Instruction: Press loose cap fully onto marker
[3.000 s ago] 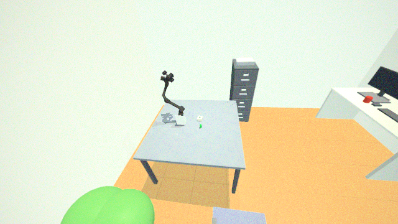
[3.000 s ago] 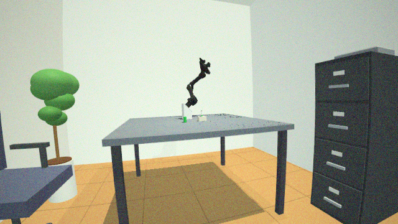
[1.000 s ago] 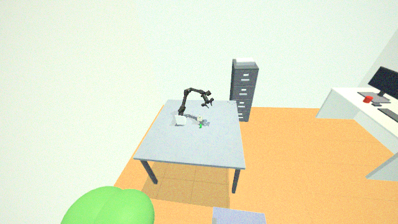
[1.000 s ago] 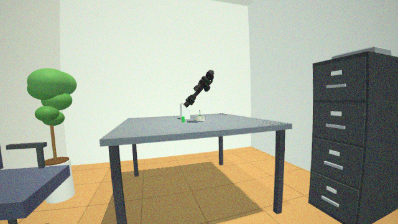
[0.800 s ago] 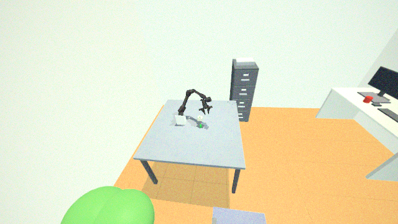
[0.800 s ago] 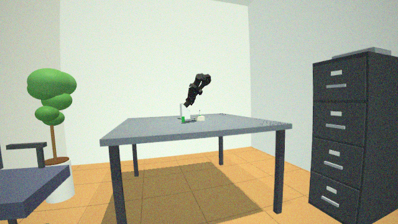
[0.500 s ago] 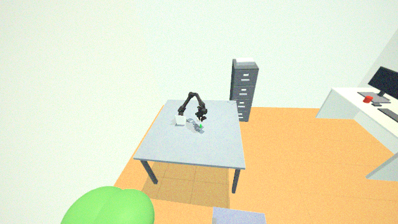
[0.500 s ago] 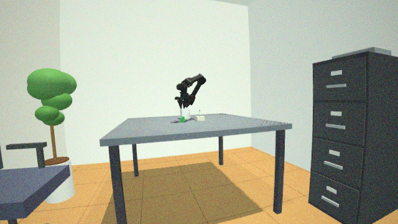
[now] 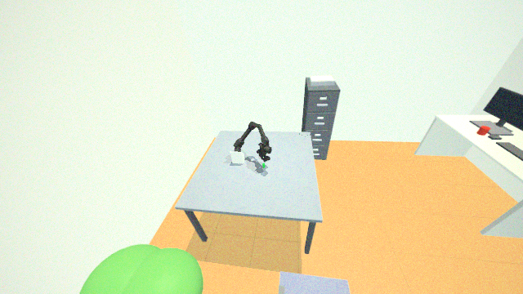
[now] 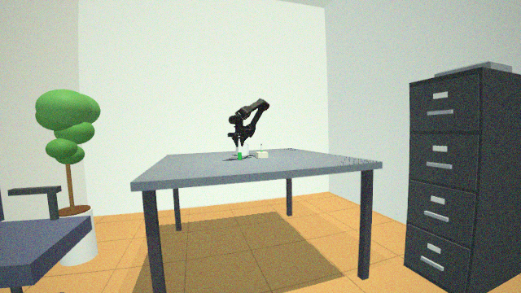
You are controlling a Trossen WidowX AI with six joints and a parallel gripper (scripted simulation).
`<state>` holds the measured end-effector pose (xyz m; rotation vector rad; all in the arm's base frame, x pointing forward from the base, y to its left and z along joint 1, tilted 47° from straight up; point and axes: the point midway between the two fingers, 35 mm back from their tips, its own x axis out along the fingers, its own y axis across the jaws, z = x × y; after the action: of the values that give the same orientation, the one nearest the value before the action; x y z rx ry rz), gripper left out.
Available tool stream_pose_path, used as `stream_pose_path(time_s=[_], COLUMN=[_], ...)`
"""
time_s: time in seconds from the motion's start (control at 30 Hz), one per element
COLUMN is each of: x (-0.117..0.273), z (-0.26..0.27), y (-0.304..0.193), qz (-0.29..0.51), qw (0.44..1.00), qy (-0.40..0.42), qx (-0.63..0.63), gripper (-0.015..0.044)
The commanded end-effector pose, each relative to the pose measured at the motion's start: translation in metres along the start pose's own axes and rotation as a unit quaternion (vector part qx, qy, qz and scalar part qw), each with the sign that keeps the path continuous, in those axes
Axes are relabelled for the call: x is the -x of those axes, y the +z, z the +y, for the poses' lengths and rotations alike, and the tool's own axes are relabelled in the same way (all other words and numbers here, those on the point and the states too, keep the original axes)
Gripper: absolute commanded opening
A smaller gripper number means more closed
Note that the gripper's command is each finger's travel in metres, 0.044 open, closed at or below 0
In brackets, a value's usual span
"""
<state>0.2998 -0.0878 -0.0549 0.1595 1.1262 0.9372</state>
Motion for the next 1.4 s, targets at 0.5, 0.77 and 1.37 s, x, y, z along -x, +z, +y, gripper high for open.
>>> stream_pose_path(time_s=[0.5,0.77,1.37], x=[-0.037,-0.050,-0.077], z=[0.000,0.000,0.001], y=[-0.002,-0.002,-0.002], qz=[-0.003,-0.003,-0.004], qw=[1.000,1.000,1.000], qy=[0.002,0.002,0.003], qx=[-0.005,-0.005,-0.005], gripper=[0.0235,0.0235,0.0235])
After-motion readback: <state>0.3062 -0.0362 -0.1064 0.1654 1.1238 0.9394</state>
